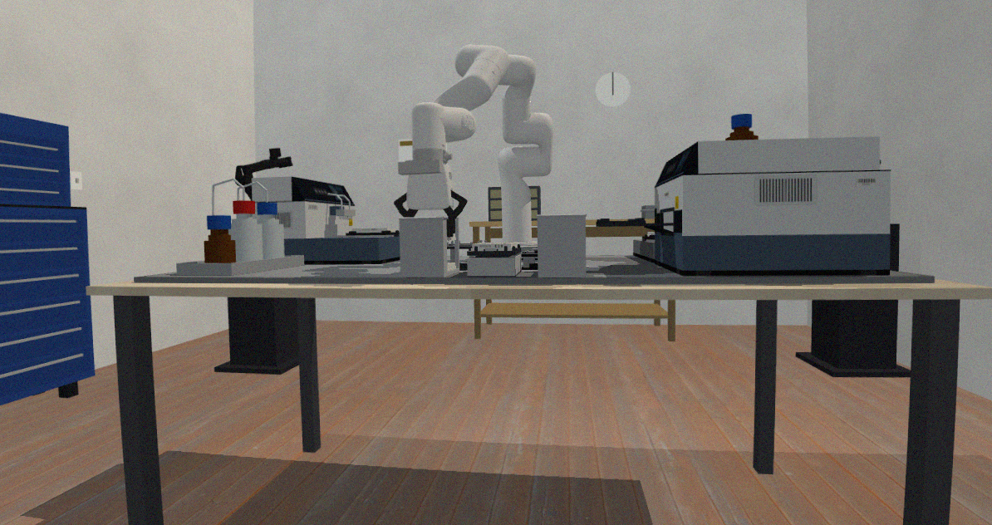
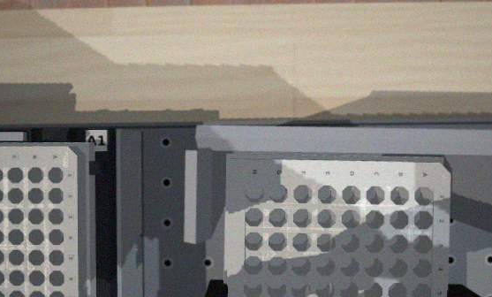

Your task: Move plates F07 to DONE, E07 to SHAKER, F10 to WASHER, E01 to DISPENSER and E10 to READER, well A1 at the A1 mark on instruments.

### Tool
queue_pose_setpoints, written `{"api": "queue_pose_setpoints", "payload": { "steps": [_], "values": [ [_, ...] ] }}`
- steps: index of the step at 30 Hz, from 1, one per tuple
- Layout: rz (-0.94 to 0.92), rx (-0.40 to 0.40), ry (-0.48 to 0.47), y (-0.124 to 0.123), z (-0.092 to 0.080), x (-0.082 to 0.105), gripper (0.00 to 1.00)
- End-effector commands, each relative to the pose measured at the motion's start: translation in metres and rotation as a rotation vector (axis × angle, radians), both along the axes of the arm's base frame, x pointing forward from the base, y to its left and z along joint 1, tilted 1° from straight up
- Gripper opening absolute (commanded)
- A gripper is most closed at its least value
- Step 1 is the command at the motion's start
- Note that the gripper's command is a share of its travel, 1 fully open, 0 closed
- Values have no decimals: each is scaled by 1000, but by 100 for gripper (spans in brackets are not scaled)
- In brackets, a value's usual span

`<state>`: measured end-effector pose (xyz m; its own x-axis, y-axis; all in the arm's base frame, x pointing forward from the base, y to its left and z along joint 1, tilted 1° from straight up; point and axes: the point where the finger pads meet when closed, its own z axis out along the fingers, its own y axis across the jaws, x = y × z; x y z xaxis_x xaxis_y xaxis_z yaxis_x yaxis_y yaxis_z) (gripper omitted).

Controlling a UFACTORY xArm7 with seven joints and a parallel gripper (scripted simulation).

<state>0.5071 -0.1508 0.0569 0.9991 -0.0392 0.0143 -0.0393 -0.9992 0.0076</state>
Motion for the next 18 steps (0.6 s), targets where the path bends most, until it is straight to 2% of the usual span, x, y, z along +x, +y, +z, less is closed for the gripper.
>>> {"api": "queue_pose_setpoints", "payload": {
  "steps": [1,18],
  "values": [
    [0,-2,-6,-1,0,2,0],
    [0,-2,-6,-1,-10,2,0]
  ]
}}
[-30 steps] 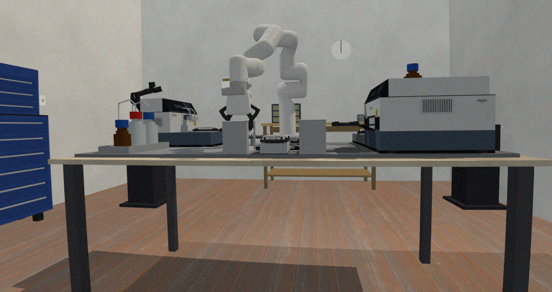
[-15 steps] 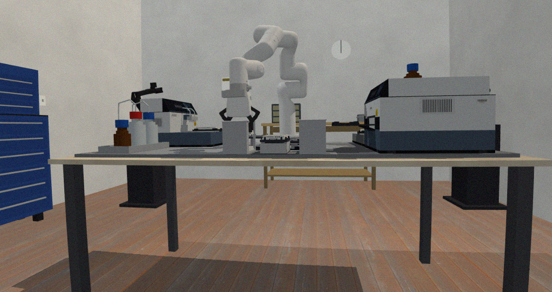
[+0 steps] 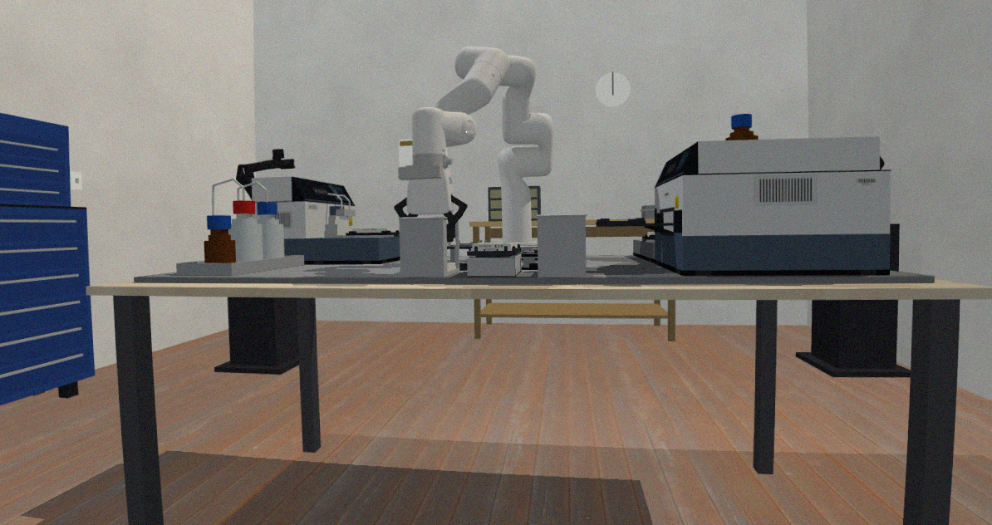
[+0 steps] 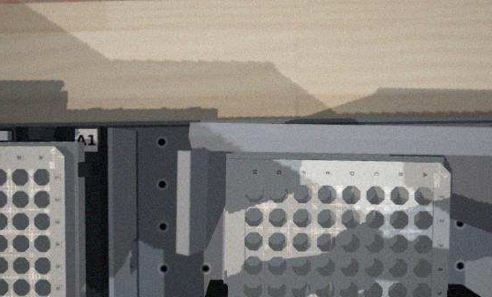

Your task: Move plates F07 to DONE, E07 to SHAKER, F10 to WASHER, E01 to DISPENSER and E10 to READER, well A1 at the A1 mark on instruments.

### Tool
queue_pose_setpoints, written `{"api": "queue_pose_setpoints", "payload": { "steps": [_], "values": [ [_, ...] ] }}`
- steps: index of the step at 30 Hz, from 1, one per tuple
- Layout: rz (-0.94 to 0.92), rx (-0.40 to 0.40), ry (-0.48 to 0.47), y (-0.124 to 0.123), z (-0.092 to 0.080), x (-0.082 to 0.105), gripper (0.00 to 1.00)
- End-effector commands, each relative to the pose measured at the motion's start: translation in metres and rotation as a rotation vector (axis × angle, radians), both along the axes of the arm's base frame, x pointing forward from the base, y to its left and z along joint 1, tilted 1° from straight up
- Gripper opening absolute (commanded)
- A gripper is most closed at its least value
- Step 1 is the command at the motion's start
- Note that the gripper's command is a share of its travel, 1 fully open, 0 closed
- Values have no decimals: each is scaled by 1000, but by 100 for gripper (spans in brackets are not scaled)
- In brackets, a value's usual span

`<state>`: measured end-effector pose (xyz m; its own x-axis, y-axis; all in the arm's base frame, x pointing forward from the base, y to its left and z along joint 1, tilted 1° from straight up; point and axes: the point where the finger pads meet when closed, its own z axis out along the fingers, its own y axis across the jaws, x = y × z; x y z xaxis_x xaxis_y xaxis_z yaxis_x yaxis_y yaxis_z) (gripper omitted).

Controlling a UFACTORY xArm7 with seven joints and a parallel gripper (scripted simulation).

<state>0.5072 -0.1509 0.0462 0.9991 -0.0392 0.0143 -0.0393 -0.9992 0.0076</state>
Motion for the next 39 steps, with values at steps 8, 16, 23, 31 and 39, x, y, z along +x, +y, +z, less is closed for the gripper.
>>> {"api": "queue_pose_setpoints", "payload": {
  "steps": [8,16,23,31,39],
  "values": [
    [0,-2,-6,-1,-3,2,0],
    [0,-2,-6,-1,-8,2,0],
    [0,-2,-6,-1,-13,2,0],
    [0,-2,-6,-1,-17,2,0],
    [0,-2,-6,-1,-22,2,0]
  ]
}}
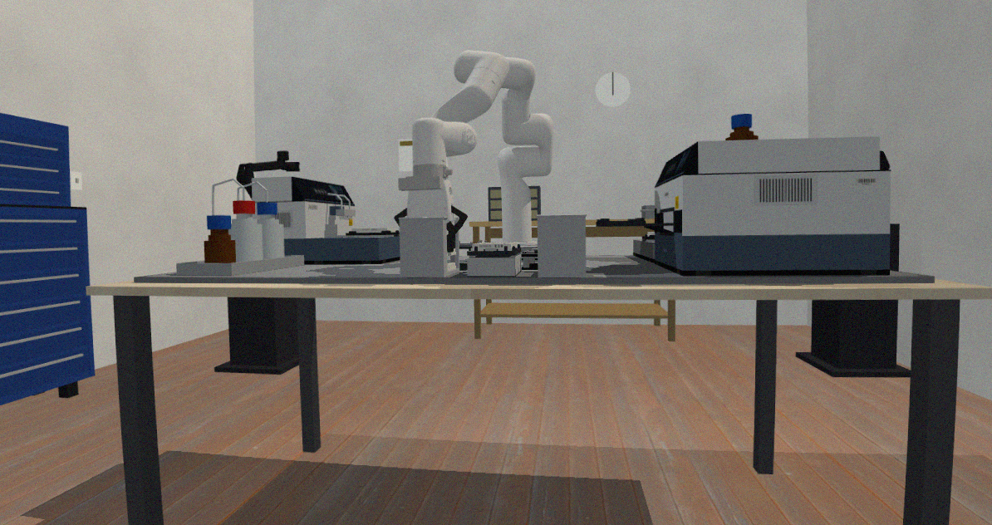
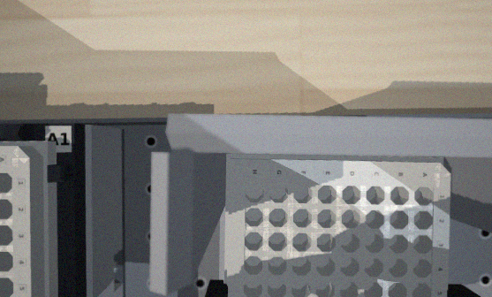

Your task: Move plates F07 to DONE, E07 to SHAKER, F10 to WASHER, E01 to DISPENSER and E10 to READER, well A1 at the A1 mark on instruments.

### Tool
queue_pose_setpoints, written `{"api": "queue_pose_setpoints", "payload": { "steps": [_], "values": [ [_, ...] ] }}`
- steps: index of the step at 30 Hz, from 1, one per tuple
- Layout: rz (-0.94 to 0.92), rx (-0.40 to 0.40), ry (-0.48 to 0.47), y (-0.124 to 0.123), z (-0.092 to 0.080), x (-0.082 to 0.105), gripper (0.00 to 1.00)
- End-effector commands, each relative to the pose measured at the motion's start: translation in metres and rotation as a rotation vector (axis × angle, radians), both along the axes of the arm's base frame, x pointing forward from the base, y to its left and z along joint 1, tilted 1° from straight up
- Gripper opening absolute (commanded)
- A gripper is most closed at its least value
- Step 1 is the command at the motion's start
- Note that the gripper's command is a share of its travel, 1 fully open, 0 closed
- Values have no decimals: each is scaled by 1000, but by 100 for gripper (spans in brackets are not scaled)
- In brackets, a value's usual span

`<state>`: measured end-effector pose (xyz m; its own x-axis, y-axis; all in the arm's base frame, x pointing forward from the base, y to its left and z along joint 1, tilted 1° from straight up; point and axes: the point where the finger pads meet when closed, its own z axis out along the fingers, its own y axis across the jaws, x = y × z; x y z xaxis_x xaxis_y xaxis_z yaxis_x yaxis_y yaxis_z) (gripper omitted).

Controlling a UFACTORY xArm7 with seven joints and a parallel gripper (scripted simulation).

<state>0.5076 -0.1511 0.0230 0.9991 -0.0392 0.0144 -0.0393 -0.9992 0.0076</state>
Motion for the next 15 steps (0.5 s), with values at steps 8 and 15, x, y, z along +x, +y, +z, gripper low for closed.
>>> {"api": "queue_pose_setpoints", "payload": {
  "steps": [8,15],
  "values": [
    [0,-2,-6,-1,-3,2,0],
    [0,-2,-6,-1,-7,2,0]
  ]
}}
